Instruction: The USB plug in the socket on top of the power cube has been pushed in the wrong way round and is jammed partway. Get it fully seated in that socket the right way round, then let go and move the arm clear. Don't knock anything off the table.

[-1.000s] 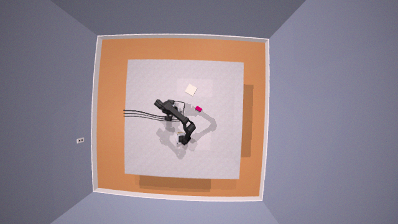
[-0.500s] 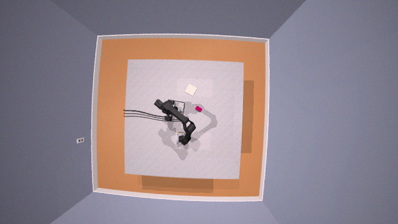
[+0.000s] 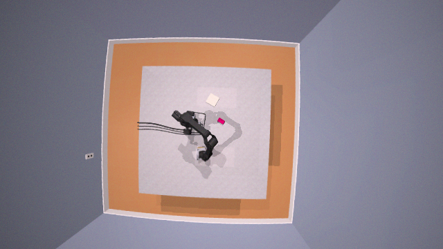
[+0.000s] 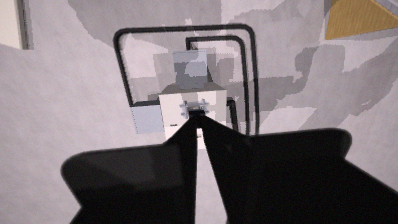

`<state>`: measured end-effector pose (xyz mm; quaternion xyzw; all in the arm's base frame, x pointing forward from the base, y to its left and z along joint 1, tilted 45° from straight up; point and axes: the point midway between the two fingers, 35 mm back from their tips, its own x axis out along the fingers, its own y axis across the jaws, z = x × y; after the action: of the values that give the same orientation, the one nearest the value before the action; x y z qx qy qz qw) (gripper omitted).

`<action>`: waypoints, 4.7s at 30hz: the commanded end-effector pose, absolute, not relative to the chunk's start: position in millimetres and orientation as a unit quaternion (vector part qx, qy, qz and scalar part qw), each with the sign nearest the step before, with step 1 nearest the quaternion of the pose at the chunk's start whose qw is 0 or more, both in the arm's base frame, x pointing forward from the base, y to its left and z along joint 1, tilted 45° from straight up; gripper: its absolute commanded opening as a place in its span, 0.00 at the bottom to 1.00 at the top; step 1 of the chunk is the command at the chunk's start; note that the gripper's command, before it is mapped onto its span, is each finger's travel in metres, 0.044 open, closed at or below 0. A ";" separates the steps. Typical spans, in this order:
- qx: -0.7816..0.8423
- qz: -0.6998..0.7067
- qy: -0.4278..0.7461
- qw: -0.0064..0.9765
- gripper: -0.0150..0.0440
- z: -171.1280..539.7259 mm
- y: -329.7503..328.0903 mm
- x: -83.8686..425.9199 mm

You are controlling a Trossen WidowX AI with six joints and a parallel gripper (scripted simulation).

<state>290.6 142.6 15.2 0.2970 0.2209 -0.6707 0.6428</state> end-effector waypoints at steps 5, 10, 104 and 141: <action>0.295 -0.669 0.221 0.645 0.25 14.7 141.4 291.1; 0.295 -0.669 0.221 0.645 0.25 14.2 140.9 291.1; 0.295 -0.669 0.221 0.646 0.25 6.2 133.0 291.3; 0.295 -0.669 0.220 0.646 0.25 3.0 129.9 291.4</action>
<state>291.1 131.9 4.1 0.2978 0.2212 -0.6695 0.6436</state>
